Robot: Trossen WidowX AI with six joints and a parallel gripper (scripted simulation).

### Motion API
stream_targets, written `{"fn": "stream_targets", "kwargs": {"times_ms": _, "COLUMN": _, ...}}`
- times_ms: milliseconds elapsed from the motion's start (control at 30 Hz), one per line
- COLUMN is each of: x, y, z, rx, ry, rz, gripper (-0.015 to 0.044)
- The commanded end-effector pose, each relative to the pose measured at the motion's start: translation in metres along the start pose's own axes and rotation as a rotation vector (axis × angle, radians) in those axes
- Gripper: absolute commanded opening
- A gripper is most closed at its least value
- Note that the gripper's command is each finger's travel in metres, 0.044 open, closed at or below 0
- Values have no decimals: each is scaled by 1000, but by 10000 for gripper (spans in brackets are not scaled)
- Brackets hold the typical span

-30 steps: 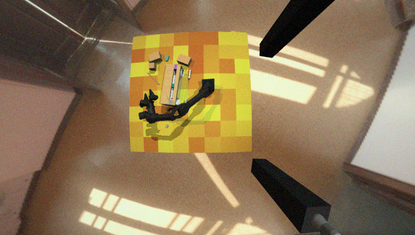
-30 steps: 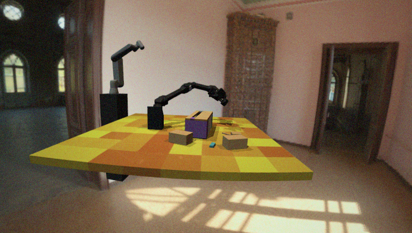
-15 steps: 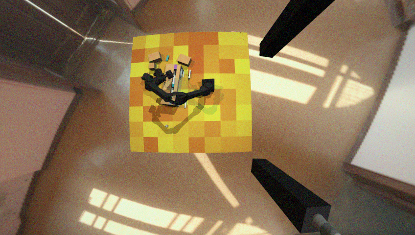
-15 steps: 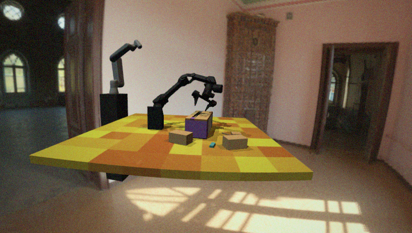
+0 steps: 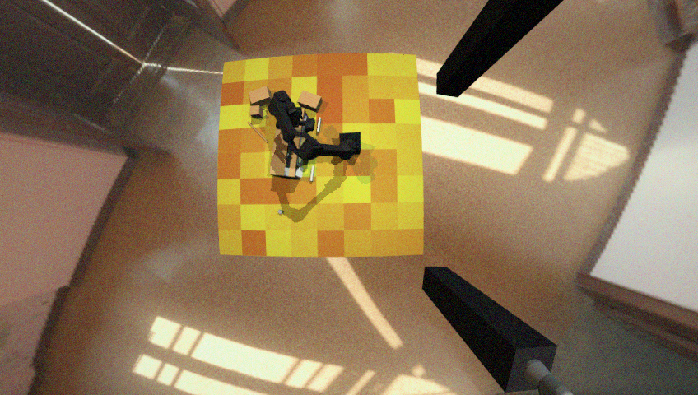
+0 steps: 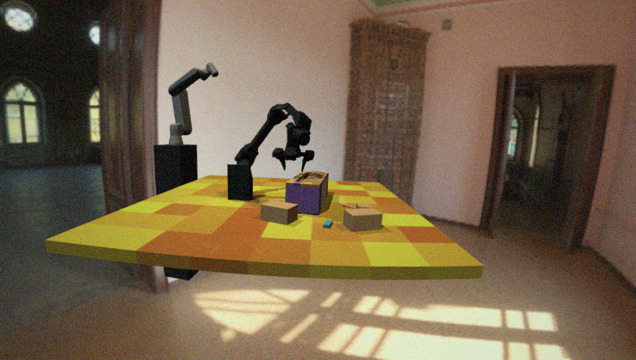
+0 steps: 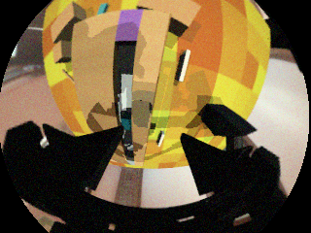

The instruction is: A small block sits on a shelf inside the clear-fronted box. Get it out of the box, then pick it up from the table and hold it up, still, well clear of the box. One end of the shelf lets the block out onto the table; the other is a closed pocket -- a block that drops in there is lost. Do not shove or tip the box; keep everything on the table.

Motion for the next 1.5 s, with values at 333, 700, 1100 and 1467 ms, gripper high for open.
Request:
{"fn": "stream_targets", "kwargs": {"times_ms": 333, "x": 7, "y": -2, "z": -2, "rx": 14, "ry": -34, "rz": 48, "gripper": 400}}
{"fn": "stream_targets", "kwargs": {"times_ms": 700, "x": 24, "y": -7, "z": 0, "rx": 14, "ry": -35, "rz": 47, "gripper": 400}}
{"fn": "stream_targets", "kwargs": {"times_ms": 1100, "x": 43, "y": -13, "z": 1, "rx": 14, "ry": -35, "rz": 47, "gripper": 400}}
{"fn": "stream_targets", "kwargs": {"times_ms": 1467, "x": 60, "y": -17, "z": 1, "rx": 13, "ry": -35, "rz": 49, "gripper": 400}}
Point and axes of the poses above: the point midway between the two fingers, 35 mm back from their tips, its own x axis out along the fingers, its own z axis across the jaws, y = z × x, the point moved 5 cm from there along -x, back along the fingers
